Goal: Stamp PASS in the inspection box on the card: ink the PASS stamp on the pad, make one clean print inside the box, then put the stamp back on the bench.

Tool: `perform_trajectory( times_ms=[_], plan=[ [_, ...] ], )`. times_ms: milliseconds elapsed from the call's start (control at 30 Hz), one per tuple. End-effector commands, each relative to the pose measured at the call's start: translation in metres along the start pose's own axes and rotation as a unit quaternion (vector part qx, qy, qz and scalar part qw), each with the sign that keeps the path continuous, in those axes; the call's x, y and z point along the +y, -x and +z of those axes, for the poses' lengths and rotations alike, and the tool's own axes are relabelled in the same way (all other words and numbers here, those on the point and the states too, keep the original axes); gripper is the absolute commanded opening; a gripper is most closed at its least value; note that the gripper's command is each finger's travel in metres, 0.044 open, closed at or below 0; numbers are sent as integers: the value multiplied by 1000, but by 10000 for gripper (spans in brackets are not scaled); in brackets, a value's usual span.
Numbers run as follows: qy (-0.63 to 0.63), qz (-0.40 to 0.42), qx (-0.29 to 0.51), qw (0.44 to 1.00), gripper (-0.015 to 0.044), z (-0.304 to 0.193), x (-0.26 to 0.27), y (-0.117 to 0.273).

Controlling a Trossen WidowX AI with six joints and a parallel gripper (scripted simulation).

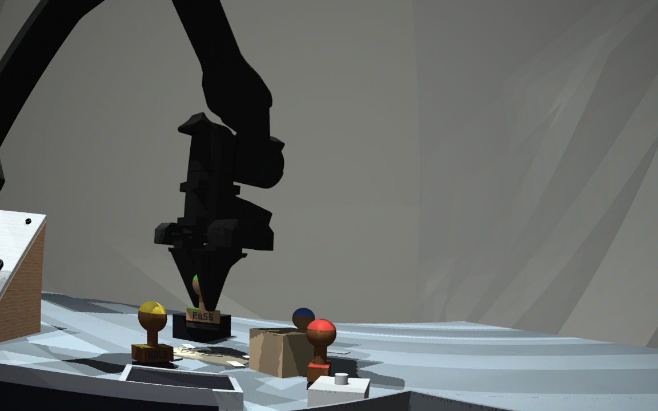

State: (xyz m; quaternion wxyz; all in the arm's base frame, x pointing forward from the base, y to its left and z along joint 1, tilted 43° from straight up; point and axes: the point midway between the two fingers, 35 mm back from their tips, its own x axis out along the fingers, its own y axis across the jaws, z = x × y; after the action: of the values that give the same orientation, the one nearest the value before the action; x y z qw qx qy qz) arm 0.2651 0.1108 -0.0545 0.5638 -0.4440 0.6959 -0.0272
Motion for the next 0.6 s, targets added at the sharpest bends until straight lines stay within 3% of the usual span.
perform_trajectory(
  times_ms=[0, 567],
  plan=[
    [-4, 2, 0, 1000, 0, 0, 0, 6],
    [-4, 2, 1, 1000, 0, 0, 1, 34]
  ],
)
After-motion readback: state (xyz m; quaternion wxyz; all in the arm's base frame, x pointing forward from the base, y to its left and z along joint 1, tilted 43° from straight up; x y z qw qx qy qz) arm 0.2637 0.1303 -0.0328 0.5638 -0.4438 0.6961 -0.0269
